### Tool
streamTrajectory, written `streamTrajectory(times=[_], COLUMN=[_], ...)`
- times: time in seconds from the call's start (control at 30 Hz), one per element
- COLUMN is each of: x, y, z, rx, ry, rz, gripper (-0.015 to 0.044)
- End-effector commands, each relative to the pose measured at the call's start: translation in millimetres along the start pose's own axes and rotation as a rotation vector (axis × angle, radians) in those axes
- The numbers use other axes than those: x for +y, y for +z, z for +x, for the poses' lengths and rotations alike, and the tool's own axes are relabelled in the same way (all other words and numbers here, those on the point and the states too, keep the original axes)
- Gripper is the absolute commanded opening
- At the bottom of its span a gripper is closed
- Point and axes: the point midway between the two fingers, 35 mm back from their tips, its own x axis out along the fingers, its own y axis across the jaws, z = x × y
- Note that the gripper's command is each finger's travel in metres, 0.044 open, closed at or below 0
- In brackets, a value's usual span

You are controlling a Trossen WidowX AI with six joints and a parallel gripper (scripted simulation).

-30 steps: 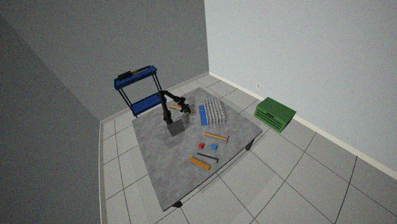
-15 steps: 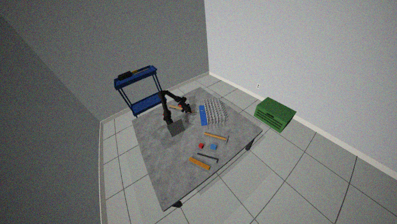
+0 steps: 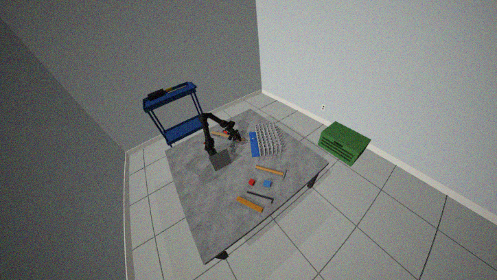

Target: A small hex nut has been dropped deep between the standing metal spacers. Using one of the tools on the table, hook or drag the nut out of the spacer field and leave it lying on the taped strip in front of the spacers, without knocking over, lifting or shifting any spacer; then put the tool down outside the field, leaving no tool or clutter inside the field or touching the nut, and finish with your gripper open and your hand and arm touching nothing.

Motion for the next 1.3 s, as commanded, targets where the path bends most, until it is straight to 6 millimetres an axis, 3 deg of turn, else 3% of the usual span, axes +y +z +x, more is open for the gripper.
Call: streamTrajectory(times=[0.0,1.27], x=[-1.1,-1.5], y=[-4.9,-33.6], z=[2.7,22.0], rx=[0.003,0.005], ry=[-0.002,-0.004], rz=[-0.004,-0.004], gripper=[0.0000,0.0000])
